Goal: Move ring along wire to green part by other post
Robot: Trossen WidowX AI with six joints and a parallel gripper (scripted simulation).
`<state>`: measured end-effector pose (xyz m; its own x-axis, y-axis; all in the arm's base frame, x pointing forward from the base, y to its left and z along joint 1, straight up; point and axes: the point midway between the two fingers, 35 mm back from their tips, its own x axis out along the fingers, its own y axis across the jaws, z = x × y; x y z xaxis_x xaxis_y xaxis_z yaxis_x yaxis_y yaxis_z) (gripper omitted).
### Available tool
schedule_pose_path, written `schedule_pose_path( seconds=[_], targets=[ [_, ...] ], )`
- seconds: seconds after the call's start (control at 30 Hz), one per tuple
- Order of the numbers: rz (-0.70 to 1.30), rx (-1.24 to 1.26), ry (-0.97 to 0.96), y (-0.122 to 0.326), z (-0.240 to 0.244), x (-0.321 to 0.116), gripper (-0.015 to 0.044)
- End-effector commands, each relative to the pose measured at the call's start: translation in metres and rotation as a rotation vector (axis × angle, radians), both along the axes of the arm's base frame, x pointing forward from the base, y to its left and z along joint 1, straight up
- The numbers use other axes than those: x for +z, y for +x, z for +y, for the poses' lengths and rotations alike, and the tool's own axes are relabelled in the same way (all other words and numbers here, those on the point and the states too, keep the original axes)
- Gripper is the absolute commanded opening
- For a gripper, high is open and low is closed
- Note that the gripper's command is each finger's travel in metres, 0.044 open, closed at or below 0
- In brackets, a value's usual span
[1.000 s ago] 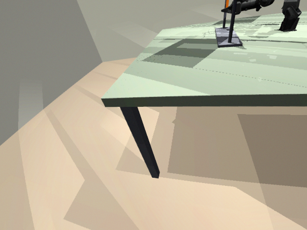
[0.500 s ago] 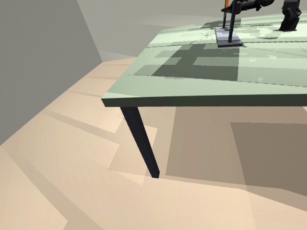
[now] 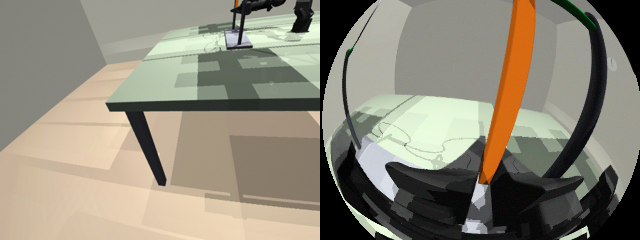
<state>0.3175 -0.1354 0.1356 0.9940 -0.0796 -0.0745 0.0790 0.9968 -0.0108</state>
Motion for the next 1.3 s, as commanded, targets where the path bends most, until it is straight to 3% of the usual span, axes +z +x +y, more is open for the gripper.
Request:
schedule_pose_path(
  seconds=[0.0,0.73,1.27],
  targets=[
    [-0.002,-0.001,0.003,0.000,0.004,0.000,-0.0150],
    [-0.007,0.006,0.030,0.003,0.029,0.000,-0.0150],
    [-0.024,0.013,0.171,0.006,0.062,0.002,-0.0150]
  ],
)
